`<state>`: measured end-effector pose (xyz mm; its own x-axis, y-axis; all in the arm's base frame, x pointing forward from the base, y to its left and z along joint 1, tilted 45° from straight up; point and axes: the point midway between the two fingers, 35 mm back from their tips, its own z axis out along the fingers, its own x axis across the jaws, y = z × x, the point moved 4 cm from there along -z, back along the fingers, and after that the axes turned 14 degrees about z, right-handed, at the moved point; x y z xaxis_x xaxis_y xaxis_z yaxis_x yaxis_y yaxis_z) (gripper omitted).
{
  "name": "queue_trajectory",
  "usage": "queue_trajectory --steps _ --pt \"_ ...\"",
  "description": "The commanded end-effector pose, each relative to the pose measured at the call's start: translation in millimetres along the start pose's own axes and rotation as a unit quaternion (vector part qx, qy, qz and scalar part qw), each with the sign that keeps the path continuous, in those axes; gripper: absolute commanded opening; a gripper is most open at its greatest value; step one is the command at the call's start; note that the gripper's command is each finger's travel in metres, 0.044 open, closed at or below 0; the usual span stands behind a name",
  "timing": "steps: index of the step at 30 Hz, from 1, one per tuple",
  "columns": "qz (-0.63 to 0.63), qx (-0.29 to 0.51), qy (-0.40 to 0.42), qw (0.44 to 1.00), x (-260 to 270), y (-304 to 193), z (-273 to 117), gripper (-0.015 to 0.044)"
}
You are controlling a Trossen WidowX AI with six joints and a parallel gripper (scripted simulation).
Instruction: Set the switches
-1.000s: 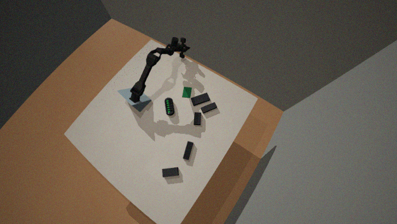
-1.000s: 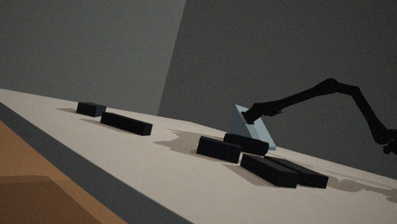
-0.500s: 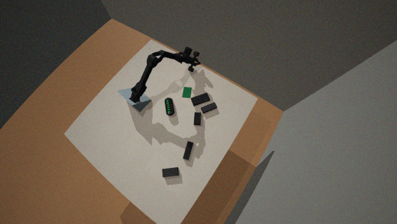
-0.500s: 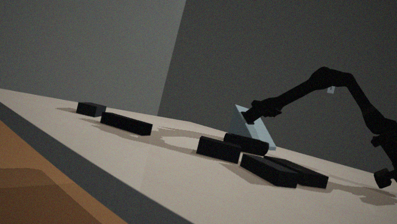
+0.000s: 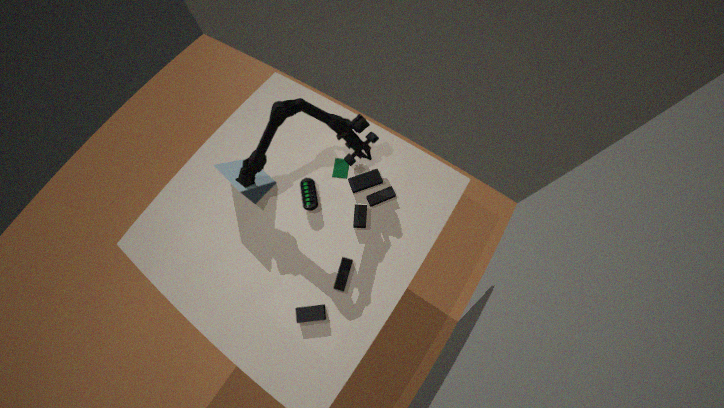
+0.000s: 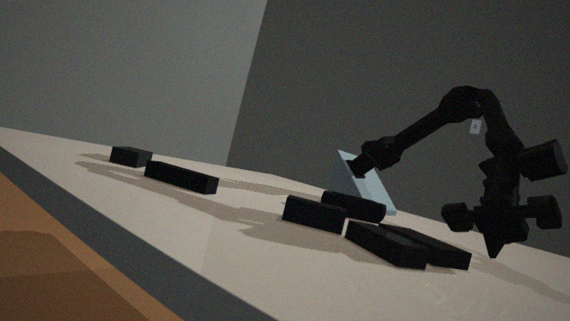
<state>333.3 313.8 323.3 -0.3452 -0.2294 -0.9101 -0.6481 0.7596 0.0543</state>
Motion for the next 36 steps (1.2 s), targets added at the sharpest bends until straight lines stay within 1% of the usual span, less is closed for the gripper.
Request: queue_trajectory --steps 1,4,10,14,18,21,30,36 --pt "0.022 0.019 0.069 0.997 30 -48 2 0.0000" --pt "0.026 0.022 0.117 0.993 51 -74 2 0.0000" --pt "0.033 -0.003 0.261 0.965 119 -131 -13 0.0000" --pt "0.066 -0.045 0.340 0.937 161 -159 -32 0.0000" --pt "0.126 -0.130 0.403 0.897 206 -181 -61 0.0000" --pt "0.156 -0.163 0.413 0.882 218 -186 -73 0.0000" --pt "0.156 -0.163 0.413 0.882 218 -186 -73 0.0000" --pt "0.156 -0.163 0.413 0.882 222 -183 -66 0.0000"
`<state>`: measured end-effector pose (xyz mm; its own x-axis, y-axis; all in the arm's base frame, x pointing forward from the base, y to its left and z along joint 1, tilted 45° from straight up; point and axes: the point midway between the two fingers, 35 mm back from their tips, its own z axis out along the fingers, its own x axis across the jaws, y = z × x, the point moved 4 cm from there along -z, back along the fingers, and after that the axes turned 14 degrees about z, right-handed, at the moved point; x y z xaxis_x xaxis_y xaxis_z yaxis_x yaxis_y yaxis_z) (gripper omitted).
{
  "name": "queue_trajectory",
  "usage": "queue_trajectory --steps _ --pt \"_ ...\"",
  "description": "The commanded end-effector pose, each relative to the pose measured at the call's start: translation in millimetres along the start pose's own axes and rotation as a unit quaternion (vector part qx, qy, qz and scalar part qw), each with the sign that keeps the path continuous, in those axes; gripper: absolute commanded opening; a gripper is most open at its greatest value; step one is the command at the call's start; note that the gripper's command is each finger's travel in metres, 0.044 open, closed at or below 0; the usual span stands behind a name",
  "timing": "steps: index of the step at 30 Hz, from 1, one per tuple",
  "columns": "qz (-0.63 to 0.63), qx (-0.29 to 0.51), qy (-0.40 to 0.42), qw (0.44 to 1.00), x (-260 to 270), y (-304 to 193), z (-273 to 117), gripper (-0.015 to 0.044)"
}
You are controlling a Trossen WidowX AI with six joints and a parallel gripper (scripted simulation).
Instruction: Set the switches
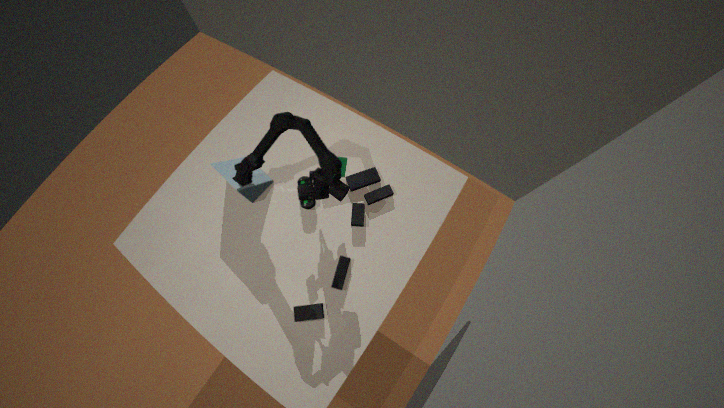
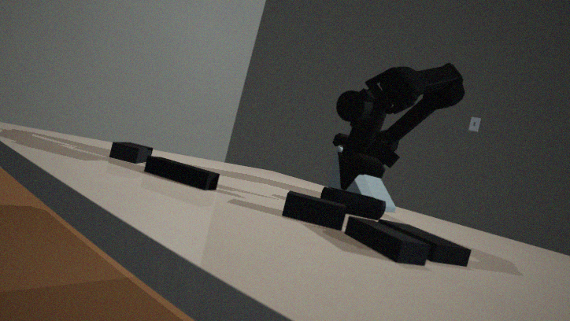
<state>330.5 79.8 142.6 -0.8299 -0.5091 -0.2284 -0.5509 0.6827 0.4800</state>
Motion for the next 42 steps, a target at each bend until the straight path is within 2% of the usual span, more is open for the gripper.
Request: queue_trajectory --steps 1,27,42 --pt "0.001 -0.004 0.000 1.000 -2 1 7 0.0000" --pt "0.001 -0.005 -0.001 1.000 -13 5 47 0.0000" --pt "0.001 -0.005 -0.001 1.000 -10 4 49 0.0000"
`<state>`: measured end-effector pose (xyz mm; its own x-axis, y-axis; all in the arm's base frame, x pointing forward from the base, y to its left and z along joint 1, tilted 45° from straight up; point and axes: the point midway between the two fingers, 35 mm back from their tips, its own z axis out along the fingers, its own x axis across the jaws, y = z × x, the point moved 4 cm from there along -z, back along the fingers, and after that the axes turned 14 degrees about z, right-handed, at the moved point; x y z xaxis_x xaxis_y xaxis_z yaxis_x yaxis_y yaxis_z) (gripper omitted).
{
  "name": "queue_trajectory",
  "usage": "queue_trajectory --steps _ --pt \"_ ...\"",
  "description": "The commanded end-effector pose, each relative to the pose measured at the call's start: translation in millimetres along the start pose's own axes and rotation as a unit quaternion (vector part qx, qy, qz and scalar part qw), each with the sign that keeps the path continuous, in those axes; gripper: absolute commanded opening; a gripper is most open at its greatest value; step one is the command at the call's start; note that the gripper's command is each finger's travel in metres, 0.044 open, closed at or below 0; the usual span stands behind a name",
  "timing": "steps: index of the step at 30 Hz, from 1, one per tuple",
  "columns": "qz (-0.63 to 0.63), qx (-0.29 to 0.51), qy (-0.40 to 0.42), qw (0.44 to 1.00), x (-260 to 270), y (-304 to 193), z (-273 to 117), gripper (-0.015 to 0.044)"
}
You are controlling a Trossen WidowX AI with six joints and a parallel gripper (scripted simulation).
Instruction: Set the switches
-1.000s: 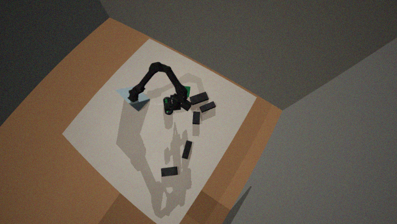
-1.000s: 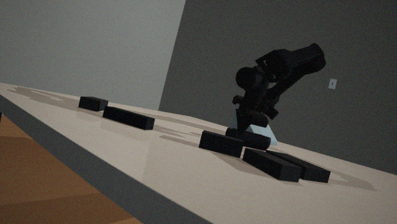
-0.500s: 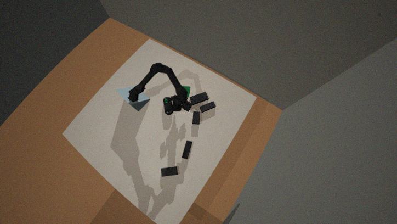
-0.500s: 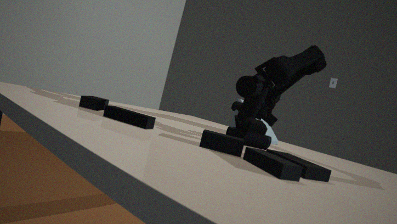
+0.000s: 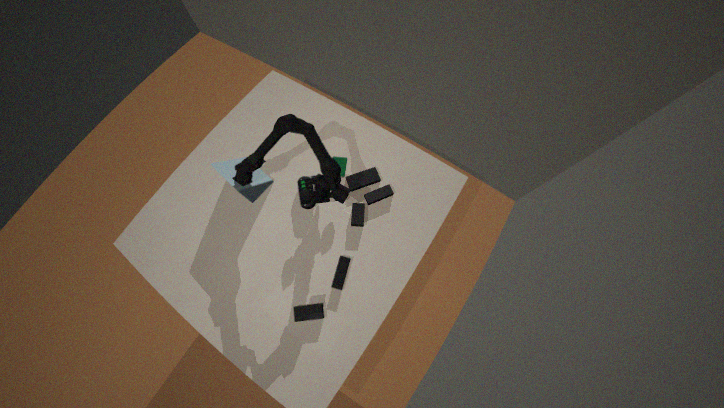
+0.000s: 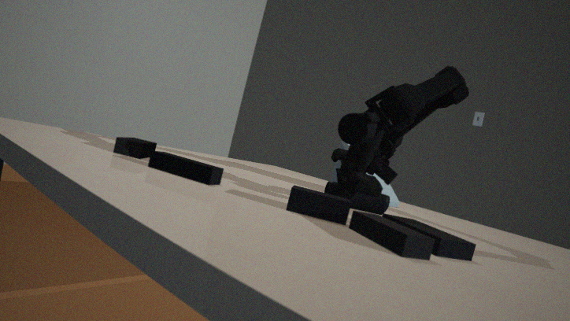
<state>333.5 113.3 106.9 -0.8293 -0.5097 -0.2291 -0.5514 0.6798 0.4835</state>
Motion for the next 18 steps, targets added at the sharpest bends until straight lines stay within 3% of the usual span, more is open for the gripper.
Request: queue_trajectory --steps 1,18 --pt "0.001 -0.003 0.000 1.000 2.1 -0.2 1.4 0.0000" --pt "0.001 -0.003 0.000 1.000 8.3 -1.7 3.4 0.0000"
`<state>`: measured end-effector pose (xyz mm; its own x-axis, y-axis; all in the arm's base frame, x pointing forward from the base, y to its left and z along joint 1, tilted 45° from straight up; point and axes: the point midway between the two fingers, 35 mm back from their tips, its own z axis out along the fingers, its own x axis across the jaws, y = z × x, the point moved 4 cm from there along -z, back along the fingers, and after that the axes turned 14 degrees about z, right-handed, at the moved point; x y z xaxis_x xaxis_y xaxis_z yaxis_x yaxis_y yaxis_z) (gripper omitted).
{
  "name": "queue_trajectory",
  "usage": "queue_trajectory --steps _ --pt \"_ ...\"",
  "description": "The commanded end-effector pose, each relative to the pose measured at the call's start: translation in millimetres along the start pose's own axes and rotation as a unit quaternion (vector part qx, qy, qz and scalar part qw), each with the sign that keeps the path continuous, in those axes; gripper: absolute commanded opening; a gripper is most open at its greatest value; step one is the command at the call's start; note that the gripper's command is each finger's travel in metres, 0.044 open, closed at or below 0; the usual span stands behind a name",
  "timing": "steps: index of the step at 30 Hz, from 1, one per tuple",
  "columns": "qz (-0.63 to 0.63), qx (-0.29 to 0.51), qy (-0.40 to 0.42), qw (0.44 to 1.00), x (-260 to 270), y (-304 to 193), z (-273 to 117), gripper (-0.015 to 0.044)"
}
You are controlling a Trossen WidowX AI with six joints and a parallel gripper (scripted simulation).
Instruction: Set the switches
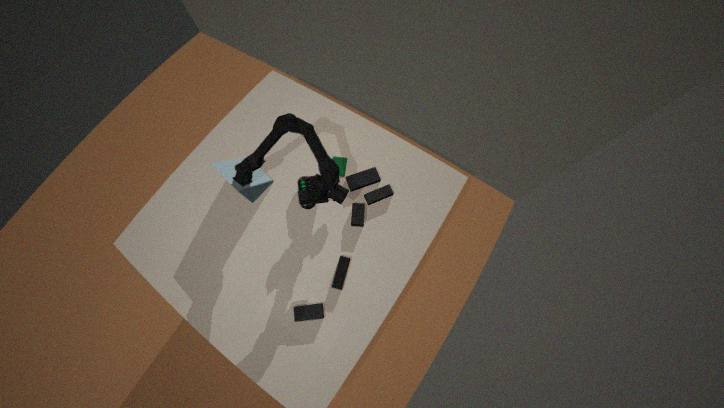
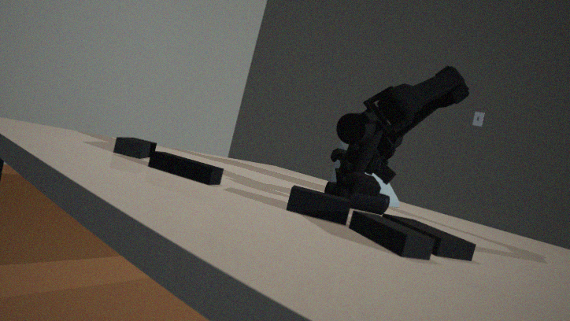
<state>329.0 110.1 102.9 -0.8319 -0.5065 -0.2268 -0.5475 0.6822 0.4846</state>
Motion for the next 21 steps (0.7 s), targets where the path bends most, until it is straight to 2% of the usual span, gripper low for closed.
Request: queue_trajectory --steps 1,21 --pt "-0.001 -0.002 0.000 1.000 2 0 1 0.0000" --pt "-0.001 -0.002 0.000 1.000 17 -5 6 0.0000"
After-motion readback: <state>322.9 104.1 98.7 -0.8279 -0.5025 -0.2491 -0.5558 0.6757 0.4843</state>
